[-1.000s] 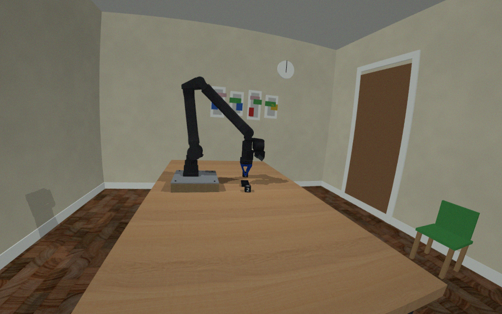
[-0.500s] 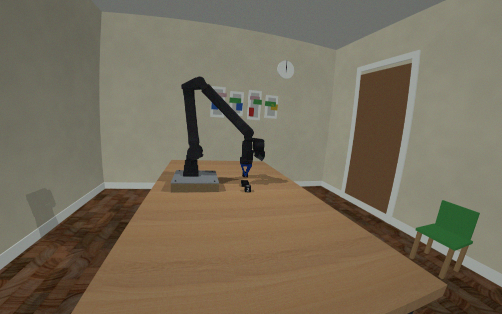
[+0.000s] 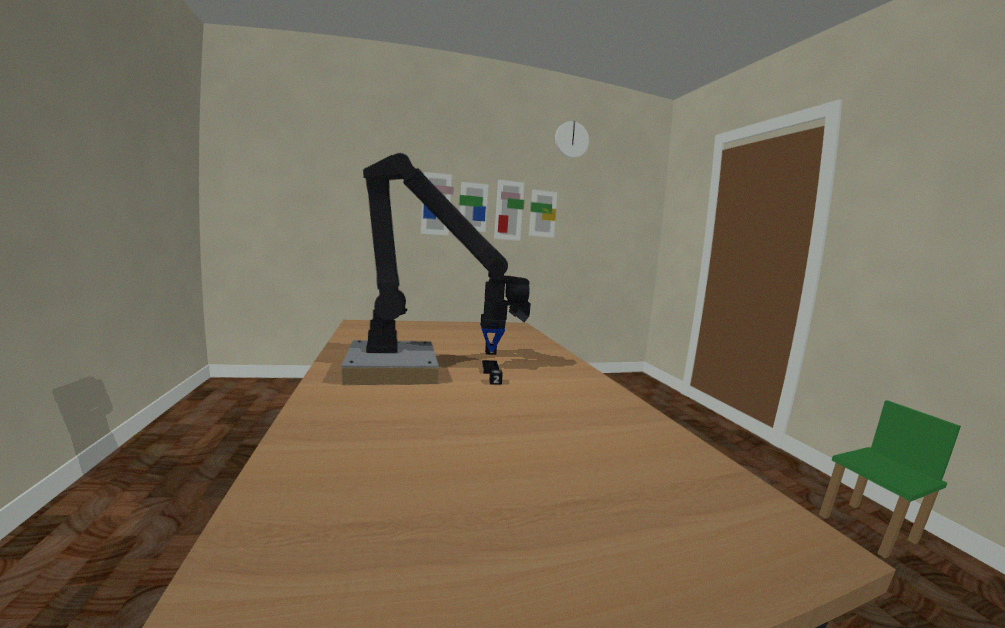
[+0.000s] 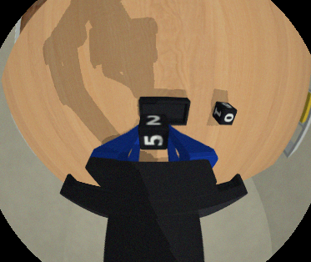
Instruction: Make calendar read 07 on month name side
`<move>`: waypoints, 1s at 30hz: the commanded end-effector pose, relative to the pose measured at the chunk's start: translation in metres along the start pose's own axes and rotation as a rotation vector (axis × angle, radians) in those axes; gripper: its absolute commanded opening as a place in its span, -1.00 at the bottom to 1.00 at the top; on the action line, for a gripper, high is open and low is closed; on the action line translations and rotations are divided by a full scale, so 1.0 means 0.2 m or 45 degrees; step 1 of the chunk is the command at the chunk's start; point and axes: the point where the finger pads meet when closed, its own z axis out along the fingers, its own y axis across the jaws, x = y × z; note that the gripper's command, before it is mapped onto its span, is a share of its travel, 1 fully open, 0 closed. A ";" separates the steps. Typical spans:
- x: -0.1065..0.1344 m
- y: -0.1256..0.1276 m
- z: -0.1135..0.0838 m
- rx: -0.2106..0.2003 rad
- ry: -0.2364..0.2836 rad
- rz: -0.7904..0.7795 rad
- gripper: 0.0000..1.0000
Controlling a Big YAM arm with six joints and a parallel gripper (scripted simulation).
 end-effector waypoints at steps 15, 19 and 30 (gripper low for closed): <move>-0.03 0.01 0.02 -0.002 -0.020 -0.021 -0.45; -0.04 0.01 0.02 -0.002 -0.026 -0.021 -0.45; -0.05 0.02 0.05 -0.002 -0.032 -0.021 -0.45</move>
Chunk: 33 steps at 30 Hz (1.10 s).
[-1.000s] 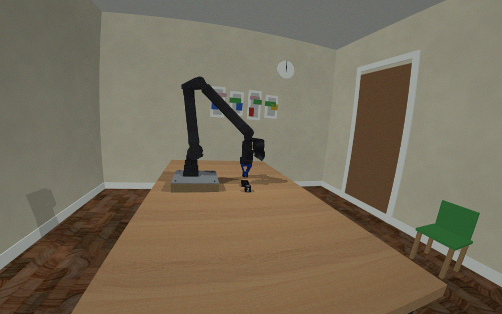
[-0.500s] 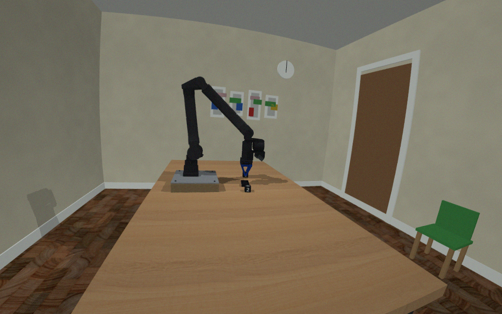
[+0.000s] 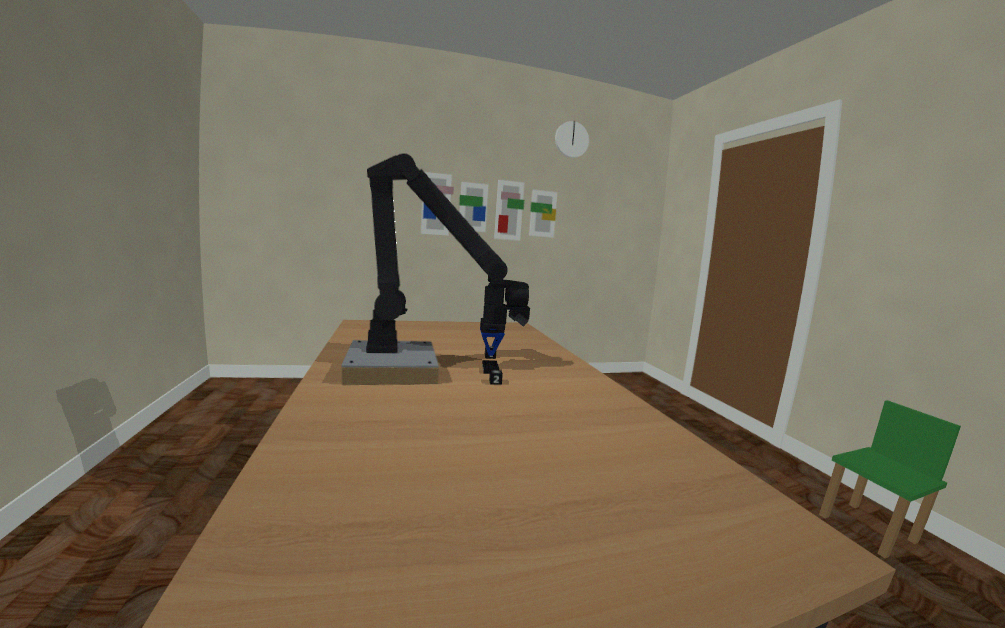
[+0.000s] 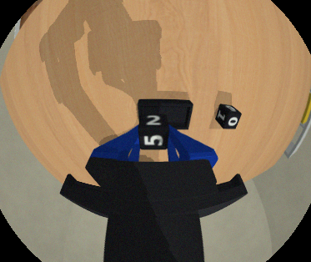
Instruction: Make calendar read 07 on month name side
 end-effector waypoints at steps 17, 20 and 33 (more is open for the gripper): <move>-0.02 0.01 0.06 -0.002 -0.008 -0.021 -0.45; -0.05 0.01 0.05 -0.002 -0.027 -0.021 -0.45; -0.04 0.01 0.05 -0.002 -0.030 -0.021 -0.45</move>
